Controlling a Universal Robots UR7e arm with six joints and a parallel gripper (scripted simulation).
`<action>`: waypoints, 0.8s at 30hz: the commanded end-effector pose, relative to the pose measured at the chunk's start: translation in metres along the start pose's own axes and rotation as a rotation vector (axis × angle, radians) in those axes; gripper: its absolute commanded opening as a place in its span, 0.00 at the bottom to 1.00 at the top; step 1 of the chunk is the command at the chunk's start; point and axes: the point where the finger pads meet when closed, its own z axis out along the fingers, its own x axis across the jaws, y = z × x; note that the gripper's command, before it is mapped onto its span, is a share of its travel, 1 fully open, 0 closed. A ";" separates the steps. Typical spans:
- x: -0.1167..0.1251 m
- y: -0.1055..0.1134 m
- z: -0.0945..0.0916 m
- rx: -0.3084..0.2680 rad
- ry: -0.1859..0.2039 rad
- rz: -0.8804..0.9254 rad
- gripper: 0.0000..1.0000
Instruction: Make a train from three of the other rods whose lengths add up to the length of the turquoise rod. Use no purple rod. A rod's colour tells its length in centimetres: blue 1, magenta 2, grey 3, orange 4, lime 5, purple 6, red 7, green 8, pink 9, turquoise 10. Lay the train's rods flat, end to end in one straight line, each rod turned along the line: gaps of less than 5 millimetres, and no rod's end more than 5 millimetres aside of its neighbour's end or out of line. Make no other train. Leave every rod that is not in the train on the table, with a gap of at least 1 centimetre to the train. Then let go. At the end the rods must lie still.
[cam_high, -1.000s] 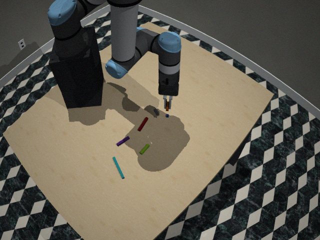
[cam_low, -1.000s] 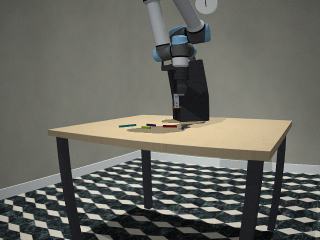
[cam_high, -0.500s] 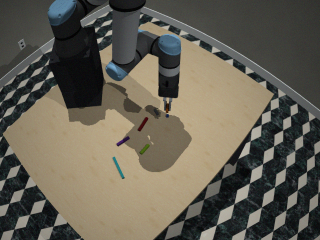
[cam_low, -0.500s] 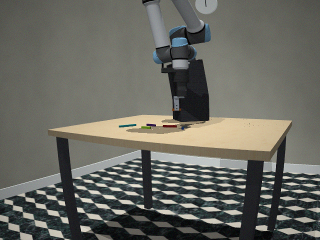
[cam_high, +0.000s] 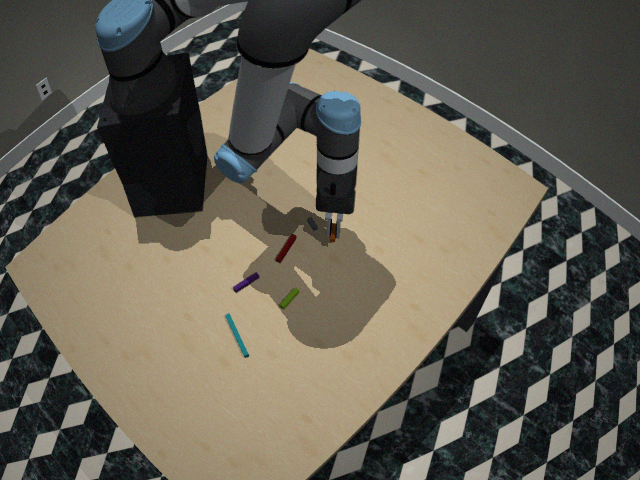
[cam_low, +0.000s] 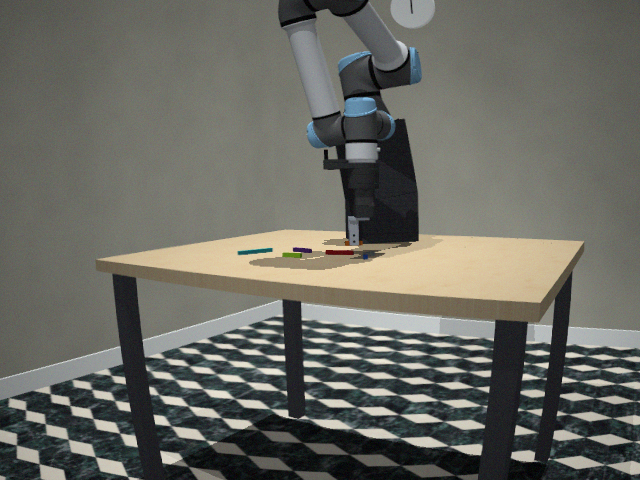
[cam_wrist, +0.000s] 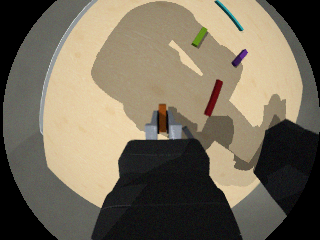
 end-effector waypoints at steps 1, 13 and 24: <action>-0.004 -0.002 0.014 0.004 -0.009 0.000 0.24; -0.003 -0.001 0.021 0.004 -0.009 -0.001 0.24; -0.003 -0.001 0.020 0.003 -0.008 -0.001 0.24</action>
